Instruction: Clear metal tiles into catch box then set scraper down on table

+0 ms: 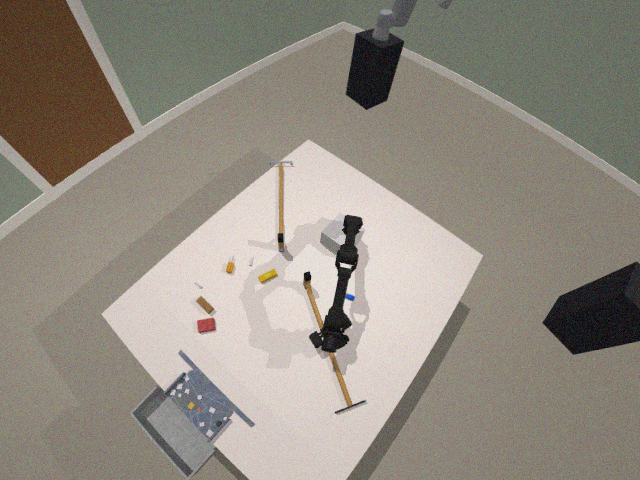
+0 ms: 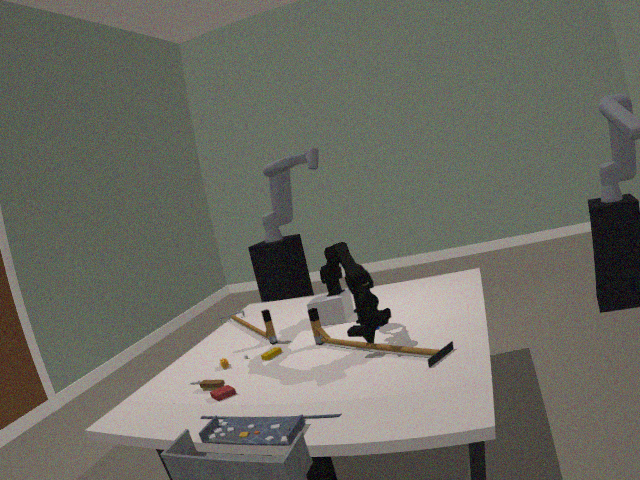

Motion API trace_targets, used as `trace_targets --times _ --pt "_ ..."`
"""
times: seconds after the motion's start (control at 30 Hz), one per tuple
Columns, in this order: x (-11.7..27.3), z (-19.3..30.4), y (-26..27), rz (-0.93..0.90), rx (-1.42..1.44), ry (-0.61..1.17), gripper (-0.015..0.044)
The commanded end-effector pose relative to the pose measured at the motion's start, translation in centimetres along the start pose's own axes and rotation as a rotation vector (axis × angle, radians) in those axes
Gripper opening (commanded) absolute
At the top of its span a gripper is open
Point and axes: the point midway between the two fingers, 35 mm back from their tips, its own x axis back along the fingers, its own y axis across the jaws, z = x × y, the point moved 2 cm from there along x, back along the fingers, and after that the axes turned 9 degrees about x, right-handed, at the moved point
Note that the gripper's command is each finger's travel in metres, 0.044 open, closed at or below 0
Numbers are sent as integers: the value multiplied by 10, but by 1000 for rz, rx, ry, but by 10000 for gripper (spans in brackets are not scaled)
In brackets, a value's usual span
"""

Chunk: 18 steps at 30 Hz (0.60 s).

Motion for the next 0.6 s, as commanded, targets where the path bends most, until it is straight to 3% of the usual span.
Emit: trace_targets --times 0.0,0.23,0.57 --pt "-3 6 -8 5 -3 6 0" --pt "-3 9 -14 5 -3 6 0" --pt "33 1 -9 20 -1 -14 0"
